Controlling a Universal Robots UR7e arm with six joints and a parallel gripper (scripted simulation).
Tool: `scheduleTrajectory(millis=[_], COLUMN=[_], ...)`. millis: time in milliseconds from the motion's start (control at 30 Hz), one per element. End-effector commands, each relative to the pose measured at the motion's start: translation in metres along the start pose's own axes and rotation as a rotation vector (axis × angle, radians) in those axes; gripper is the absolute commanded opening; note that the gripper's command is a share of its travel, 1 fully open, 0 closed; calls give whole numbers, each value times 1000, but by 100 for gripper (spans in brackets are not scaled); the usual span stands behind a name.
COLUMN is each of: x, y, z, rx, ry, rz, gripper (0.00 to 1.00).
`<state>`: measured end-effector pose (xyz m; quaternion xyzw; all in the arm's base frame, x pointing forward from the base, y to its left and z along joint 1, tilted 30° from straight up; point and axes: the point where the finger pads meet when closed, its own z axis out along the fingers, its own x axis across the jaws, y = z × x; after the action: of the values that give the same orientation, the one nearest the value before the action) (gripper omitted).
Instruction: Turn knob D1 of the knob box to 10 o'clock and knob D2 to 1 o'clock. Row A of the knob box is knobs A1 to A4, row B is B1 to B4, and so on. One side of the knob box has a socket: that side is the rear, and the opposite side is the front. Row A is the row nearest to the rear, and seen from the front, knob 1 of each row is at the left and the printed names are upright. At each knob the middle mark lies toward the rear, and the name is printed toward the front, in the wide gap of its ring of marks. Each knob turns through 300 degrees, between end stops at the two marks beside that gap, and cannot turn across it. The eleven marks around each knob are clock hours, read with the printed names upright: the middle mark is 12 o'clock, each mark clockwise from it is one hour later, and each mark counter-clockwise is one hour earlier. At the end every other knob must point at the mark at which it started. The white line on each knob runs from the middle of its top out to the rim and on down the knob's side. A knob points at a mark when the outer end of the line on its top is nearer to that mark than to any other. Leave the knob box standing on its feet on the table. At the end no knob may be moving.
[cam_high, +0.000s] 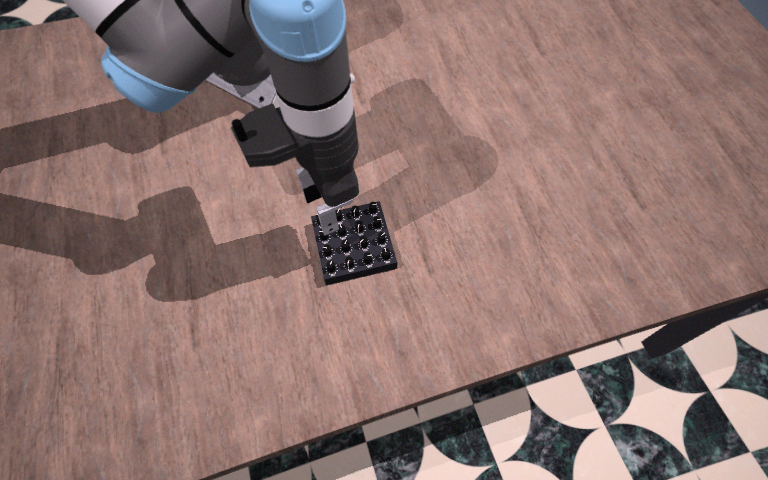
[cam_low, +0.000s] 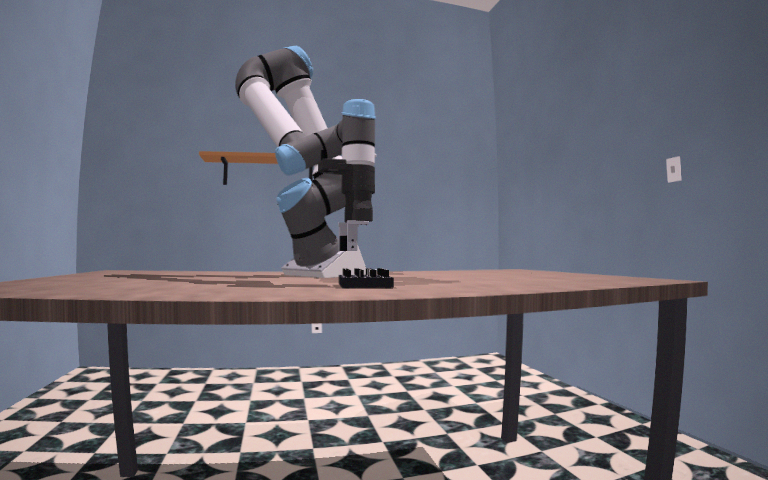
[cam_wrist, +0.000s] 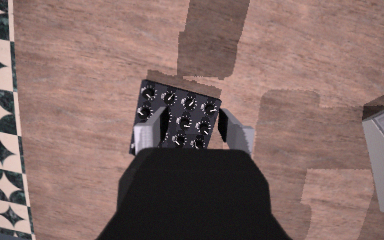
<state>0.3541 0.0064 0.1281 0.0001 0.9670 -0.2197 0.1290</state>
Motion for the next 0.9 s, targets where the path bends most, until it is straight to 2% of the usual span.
scheduleTrajectory(millis=[0,333,400,867], x=[-4,-12,-12,-27], y=[-3,-10,-10,-14], z=[-1,-4,-4,-7], rx=[5,6,6,6], ry=[3,2,2,-1], rz=[156,526,526,1070], gripper=[100,100,100,100])
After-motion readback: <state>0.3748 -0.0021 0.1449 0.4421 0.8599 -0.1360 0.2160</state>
